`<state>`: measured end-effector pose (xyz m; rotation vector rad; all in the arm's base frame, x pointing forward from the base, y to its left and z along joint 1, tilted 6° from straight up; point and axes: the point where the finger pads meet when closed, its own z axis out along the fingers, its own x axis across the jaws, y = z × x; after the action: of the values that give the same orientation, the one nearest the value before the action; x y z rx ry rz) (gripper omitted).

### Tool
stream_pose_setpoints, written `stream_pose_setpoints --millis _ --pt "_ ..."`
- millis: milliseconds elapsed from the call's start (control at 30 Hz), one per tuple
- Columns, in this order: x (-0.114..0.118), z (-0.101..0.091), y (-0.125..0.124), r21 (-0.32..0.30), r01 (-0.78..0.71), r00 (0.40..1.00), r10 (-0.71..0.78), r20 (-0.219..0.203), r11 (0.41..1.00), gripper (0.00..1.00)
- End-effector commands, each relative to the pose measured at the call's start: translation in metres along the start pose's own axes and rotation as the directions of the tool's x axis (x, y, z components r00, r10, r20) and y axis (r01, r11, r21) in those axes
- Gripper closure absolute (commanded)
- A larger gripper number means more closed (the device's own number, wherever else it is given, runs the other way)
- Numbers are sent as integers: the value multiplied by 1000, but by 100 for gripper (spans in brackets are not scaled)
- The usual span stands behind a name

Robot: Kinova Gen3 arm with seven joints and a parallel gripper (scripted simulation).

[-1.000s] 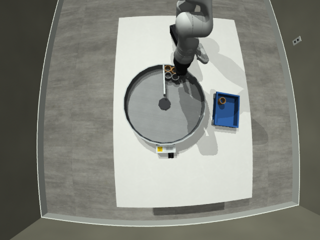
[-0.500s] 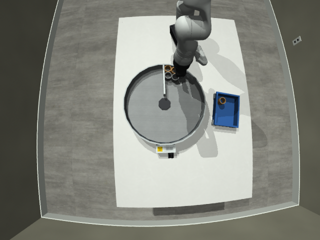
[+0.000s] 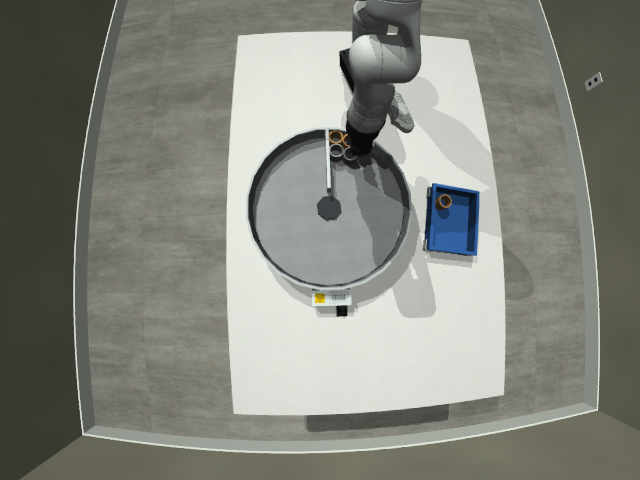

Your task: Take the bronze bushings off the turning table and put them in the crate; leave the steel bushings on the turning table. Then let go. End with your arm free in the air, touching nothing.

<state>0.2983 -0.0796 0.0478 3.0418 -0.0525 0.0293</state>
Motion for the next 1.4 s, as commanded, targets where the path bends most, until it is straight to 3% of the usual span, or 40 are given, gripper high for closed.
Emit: stream_pose_setpoints --millis 0,1367 --pt "0 0 0 0 0 1000 0 1 1000 55" --pt "0 15 0 0 0 1000 0 1 1000 55"
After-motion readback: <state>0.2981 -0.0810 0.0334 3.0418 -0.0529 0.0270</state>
